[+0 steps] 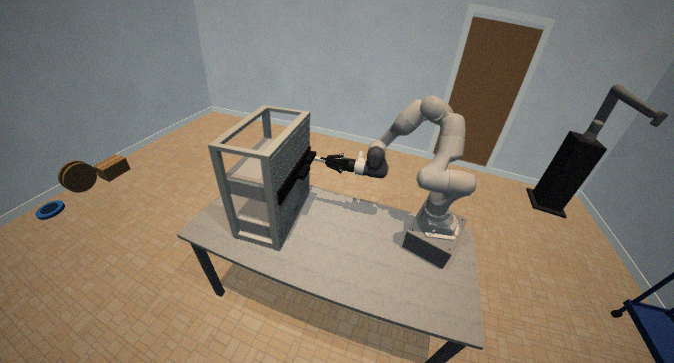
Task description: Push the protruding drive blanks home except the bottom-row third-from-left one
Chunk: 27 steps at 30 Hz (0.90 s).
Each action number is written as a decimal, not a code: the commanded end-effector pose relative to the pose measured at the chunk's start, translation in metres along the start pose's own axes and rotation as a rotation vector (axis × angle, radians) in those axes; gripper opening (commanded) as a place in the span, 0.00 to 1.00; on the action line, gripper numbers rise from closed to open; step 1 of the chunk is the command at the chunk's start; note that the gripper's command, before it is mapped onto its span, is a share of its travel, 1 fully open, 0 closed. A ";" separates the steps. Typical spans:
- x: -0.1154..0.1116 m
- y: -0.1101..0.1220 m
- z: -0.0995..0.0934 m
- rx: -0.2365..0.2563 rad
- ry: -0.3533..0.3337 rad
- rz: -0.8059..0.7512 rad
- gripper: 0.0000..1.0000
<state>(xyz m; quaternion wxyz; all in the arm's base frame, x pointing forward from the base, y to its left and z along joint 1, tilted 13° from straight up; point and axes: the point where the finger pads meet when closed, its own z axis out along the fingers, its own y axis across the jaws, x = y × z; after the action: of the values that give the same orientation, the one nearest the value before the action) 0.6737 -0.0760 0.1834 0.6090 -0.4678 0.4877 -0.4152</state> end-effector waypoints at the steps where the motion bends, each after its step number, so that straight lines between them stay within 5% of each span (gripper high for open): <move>1: 0.000 0.000 0.000 0.000 -0.003 -0.003 0.00; 27: -0.002 -0.001 0.001 0.000 -0.003 -0.003 0.00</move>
<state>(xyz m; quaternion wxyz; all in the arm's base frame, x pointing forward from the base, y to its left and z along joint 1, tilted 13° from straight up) 0.6739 -0.0757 0.1843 0.6091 -0.4682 0.4869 -0.4156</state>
